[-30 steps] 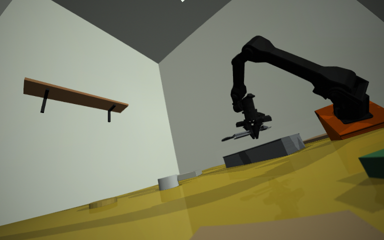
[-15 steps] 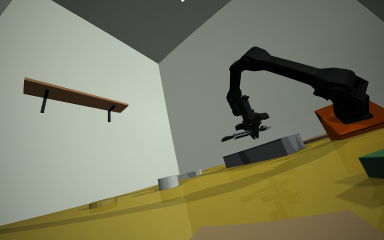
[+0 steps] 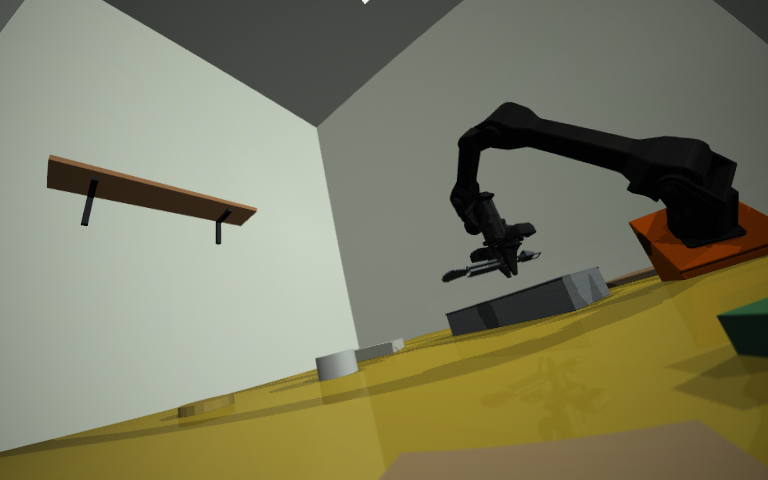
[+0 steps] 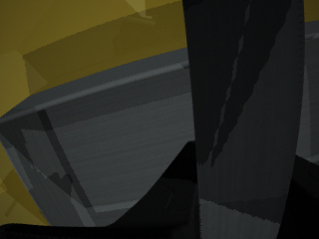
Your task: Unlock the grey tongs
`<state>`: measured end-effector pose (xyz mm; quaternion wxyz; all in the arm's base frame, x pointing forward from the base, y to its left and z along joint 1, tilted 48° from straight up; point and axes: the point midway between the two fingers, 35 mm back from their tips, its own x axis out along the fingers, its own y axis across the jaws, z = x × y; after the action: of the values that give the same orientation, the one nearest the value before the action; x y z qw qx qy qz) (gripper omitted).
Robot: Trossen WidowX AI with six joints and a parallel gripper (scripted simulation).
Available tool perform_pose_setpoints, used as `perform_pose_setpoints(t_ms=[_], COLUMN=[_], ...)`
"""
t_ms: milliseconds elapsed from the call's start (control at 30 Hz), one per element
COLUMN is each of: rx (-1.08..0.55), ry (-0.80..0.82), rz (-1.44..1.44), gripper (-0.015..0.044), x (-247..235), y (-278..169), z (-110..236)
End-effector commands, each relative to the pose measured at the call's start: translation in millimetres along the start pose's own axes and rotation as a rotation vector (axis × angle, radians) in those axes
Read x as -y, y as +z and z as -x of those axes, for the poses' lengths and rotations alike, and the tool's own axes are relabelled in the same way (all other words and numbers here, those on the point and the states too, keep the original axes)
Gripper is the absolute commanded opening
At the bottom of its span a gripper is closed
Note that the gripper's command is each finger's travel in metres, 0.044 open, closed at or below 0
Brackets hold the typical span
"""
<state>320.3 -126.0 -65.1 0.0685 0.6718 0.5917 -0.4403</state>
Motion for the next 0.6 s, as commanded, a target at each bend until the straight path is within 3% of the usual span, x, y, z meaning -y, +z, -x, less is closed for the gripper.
perform_pose_setpoints(t_ms=[0, 567], rx=[0.002, 0.031], ry=[0.003, 0.025], rz=[0.017, 0.371], gripper=[-0.0150, -0.0150], x=[-1, -1], y=[5, 104], z=[2, 41])
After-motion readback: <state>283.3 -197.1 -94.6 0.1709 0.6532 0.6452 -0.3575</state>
